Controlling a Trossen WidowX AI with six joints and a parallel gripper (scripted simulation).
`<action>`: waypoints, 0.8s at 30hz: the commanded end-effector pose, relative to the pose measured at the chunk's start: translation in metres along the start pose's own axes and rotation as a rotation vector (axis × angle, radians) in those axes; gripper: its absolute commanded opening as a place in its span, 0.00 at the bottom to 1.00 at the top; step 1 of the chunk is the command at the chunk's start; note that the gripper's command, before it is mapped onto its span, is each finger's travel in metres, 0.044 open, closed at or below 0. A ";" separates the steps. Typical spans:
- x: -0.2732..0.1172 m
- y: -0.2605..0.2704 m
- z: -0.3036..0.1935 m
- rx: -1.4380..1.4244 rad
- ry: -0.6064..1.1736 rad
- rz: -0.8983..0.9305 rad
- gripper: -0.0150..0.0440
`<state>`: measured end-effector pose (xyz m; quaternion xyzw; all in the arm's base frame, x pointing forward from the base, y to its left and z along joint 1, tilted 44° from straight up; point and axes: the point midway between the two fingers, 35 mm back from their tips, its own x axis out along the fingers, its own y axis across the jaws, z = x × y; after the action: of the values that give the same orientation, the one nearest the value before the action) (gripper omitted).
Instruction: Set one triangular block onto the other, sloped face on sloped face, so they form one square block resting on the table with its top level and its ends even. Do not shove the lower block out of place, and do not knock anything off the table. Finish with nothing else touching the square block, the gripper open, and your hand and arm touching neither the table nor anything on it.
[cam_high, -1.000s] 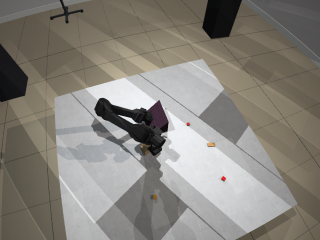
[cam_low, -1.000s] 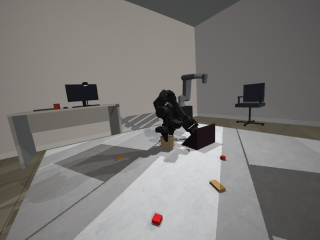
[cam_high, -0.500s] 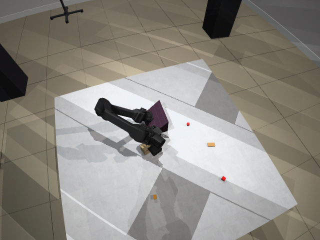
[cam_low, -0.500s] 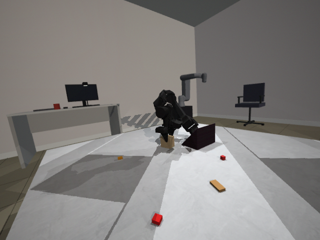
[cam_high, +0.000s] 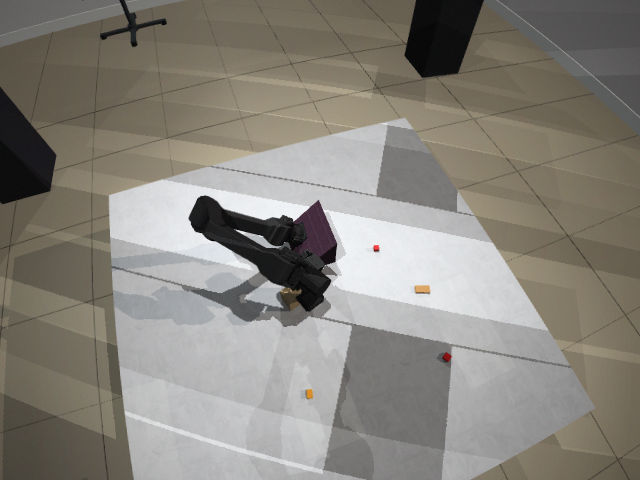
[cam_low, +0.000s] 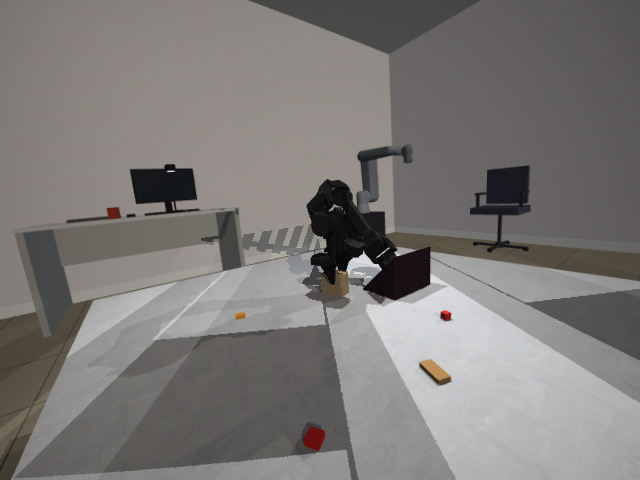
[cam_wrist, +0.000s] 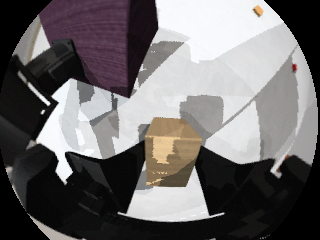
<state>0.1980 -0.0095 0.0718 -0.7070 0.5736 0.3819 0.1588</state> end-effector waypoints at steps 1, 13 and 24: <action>0.000 0.000 0.000 0.000 0.000 0.000 0.83; -0.010 -0.002 0.000 0.000 -0.004 -0.014 1.00; -0.105 0.000 -0.001 -0.005 -0.047 -0.141 1.00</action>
<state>0.1928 0.0635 0.1502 -0.7374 0.5164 0.3871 0.1991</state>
